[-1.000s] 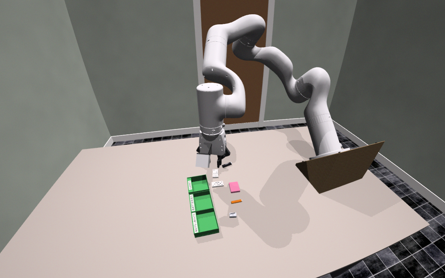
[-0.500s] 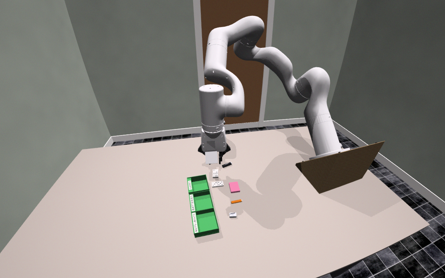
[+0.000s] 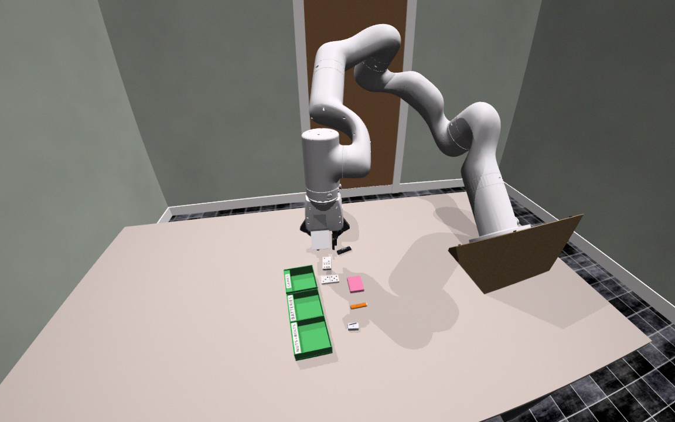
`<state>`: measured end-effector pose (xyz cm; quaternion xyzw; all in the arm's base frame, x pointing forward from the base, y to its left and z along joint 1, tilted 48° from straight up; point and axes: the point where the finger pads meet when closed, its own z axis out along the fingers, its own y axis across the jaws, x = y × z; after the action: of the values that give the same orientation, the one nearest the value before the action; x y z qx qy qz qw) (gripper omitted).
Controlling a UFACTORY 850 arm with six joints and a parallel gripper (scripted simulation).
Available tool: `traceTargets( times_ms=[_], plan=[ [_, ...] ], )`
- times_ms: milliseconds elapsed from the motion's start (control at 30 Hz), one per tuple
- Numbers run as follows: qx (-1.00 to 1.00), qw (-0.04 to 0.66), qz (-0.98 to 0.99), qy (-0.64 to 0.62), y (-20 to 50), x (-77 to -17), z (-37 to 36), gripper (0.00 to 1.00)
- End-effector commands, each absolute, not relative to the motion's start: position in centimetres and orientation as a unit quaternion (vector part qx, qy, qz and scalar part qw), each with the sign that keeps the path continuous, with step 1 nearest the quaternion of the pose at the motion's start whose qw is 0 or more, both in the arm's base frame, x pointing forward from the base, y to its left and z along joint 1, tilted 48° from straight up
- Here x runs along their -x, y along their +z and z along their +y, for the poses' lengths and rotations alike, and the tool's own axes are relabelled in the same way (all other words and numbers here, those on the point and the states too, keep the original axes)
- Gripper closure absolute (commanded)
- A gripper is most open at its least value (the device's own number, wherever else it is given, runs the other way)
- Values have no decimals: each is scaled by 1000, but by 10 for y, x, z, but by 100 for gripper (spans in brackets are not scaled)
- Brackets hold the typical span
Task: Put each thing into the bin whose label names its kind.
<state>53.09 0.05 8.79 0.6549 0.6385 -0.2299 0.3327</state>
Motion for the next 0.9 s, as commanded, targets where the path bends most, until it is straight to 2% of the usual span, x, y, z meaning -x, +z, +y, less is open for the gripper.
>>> traceTargets(
  times_ms=[0,867],
  plan=[
    [-655,333,639,-229,88,-531,1,59],
    [-655,333,639,-229,74,-534,-13,59]
  ],
)
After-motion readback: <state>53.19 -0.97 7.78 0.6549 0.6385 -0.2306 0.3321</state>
